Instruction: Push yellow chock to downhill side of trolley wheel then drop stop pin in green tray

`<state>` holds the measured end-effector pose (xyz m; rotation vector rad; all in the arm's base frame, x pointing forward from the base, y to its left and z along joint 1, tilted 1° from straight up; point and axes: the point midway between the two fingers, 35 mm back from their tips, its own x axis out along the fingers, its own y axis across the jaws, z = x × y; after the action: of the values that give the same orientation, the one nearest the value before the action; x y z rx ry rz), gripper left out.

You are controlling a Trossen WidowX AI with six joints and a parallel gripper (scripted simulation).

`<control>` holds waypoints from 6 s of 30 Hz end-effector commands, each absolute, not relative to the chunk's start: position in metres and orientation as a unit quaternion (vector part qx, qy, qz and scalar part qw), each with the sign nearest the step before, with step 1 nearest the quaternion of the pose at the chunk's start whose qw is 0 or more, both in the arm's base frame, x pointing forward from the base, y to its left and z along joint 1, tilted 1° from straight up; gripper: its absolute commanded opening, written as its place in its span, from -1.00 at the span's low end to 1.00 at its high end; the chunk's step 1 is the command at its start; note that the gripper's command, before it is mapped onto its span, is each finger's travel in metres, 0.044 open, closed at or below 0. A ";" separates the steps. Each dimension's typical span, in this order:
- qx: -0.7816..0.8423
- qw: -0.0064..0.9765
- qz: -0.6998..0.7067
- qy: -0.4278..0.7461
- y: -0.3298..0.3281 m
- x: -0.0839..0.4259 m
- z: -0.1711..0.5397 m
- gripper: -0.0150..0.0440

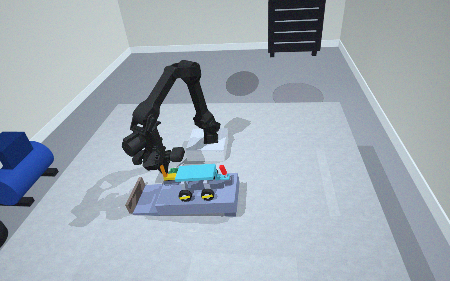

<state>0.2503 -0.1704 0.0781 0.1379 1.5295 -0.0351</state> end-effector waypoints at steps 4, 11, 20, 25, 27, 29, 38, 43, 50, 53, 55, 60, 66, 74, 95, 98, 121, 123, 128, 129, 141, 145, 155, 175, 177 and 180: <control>0.067 0.718 -0.014 0.693 -0.168 0.251 0.069 -0.49; 0.067 0.718 -0.014 0.693 -0.161 0.251 0.071 -0.49; 0.067 0.718 -0.014 0.693 -0.152 0.252 0.072 -0.49; 0.067 0.718 -0.013 0.693 -0.148 0.252 0.072 -0.49; 0.067 0.718 -0.013 0.693 -0.146 0.252 0.072 -0.49; 0.068 0.718 -0.013 0.693 -0.144 0.252 0.072 -0.49; 0.068 0.718 -0.013 0.693 -0.135 0.253 0.073 -0.49; 0.065 0.716 -0.014 0.694 -0.136 0.253 0.072 -0.49; 0.065 0.716 -0.014 0.694 -0.136 0.253 0.072 -0.49; 0.065 0.716 -0.014 0.694 -0.136 0.253 0.072 -0.31; 0.065 0.716 -0.014 0.694 -0.136 0.253 0.072 -0.14; 0.065 0.716 -0.014 0.694 -0.136 0.253 0.072 0.15; 0.067 0.718 -0.013 0.693 -0.137 0.252 0.088 0.15; 0.068 0.718 -0.013 0.693 -0.140 0.251 0.113 0.15; 0.134 0.733 -0.092 0.661 -0.124 0.269 0.148 0.15; 0.179 0.724 -0.121 0.655 -0.113 0.275 0.150 0.15; 0.495 0.554 -0.335 0.580 -0.013 0.305 0.164 0.15; 0.517 0.531 -0.353 0.571 -0.004 0.306 0.165 0.15; 0.567 0.471 -0.398 0.547 0.019 0.308 0.168 0.15; 0.576 0.458 -0.407 0.541 0.024 0.308 0.169 0.15; 0.605 0.412 -0.438 0.522 0.040 0.307 0.171 0.15; 0.605 0.412 -0.438 0.522 0.040 0.308 0.168 0.15; 0.605 0.412 -0.438 0.523 0.045 0.309 0.153 0.15; 0.605 0.412 -0.437 0.523 0.051 0.311 0.132 0.15; 0.605 0.411 -0.437 0.523 0.051 0.311 0.129 0.15; 0.605 0.411 -0.437 0.523 0.052 0.311 0.125 0.15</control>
<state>0.3115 0.0507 0.1313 1.5200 1.3104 -1.0954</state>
